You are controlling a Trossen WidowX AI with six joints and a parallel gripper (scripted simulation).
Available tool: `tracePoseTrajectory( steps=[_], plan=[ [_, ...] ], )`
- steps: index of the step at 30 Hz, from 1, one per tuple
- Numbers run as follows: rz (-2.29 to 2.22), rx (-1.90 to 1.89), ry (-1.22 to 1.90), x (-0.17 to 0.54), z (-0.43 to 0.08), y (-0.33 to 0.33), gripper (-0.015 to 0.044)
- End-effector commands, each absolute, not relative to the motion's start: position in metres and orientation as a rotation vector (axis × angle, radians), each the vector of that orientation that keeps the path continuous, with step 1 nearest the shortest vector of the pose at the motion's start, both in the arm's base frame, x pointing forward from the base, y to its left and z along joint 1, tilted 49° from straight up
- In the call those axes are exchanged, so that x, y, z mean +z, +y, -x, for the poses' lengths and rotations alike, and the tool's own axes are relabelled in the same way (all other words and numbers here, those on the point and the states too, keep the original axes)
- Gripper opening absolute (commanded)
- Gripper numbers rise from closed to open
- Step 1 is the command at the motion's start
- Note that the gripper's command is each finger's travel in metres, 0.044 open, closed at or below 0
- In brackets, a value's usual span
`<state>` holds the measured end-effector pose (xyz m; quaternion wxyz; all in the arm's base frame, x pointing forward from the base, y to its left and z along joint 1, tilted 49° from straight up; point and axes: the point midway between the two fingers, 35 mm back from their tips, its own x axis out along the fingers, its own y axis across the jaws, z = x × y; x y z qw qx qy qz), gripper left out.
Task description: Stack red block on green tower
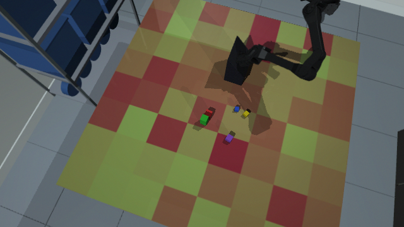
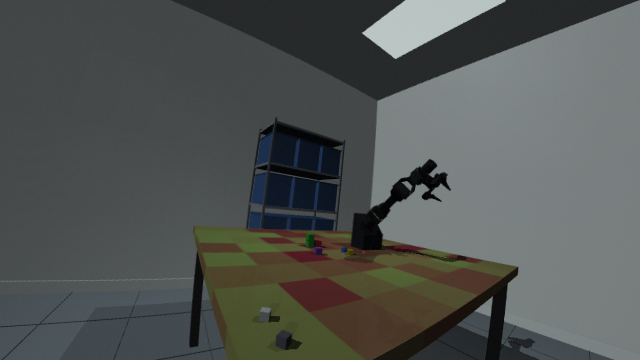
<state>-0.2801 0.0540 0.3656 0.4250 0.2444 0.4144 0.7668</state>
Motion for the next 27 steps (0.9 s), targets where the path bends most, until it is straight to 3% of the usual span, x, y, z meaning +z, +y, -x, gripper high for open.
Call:
tracePoseTrajectory(
  steps=[1, 16, 27],
  plan=[
    [-0.607, 1.925, 1.038, 0.365, 0.281, 0.052, 0.0426],
    [-0.046, 2.635, 0.768, 0.312, 0.336, -0.104, 0.044],
    [0.451, 3.154, 0.289, 0.247, 0.305, -0.242, 0.044]
  ],
)
